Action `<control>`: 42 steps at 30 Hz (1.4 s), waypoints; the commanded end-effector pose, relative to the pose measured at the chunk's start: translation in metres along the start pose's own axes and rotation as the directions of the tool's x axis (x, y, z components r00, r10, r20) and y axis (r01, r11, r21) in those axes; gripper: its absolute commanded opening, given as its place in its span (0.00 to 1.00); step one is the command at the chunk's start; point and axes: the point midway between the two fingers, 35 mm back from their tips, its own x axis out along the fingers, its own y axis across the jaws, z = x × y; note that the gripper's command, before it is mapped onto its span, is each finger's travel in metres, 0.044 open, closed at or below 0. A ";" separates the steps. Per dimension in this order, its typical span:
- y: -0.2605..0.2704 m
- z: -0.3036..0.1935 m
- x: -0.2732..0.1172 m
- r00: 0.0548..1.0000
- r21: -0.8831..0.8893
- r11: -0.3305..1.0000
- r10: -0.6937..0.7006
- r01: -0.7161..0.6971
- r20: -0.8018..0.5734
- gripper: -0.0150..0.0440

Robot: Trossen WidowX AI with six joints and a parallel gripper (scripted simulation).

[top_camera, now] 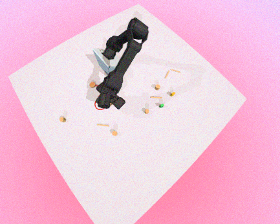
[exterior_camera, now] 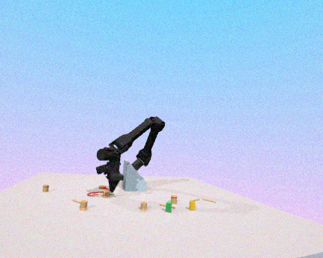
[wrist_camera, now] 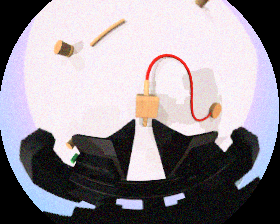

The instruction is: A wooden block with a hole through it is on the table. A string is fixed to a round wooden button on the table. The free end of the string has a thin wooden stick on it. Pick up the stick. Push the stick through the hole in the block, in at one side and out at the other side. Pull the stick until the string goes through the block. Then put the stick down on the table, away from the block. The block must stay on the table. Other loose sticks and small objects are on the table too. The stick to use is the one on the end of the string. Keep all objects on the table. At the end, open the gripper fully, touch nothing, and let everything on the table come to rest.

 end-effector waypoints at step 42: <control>-0.003 -0.004 0.017 1.000 0.020 1.000 -0.001 0.001 0.002 0.25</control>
